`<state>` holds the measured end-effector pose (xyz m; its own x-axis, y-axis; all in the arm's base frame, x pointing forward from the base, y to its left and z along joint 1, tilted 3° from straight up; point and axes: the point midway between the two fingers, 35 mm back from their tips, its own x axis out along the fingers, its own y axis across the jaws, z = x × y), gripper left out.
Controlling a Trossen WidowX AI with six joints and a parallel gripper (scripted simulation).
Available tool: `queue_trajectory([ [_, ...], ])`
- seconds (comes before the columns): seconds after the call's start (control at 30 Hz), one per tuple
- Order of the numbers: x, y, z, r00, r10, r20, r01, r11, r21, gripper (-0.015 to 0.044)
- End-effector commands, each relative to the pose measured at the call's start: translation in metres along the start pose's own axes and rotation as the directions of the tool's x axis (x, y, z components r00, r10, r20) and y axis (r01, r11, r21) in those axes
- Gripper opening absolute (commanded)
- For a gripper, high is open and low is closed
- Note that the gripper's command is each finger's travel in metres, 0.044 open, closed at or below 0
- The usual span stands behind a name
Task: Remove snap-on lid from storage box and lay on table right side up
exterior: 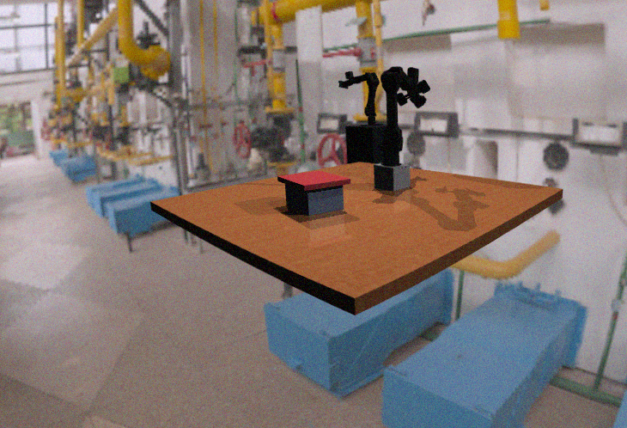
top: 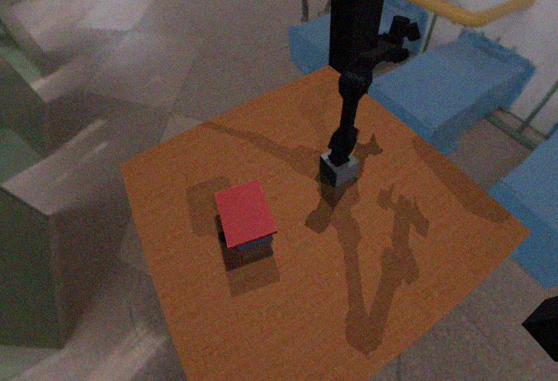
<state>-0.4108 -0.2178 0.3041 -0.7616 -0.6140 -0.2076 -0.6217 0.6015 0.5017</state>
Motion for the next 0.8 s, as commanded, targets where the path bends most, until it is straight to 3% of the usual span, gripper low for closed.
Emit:
queue_trajectory([
  [0.0, 0.0, -0.003, -0.001, 1.0, -0.005, -0.002, 0.005, 1.0, -0.002, 0.0374],
  [0.2, 0.0, -0.092, -0.04, 0.983, -0.175, -0.053, 0.17, 0.981, -0.092, 0.0235],
  [0.4, -0.017, -0.167, -0.068, 0.945, -0.316, -0.088, 0.297, 0.937, -0.183, 0.0235],
  [0.63, -0.069, -0.276, -0.1, 0.842, -0.525, -0.126, 0.458, 0.818, -0.347, 0.0235],
  [0.77, -0.095, -0.313, -0.108, 0.792, -0.596, -0.133, 0.503, 0.76, -0.411, 0.0235],
])
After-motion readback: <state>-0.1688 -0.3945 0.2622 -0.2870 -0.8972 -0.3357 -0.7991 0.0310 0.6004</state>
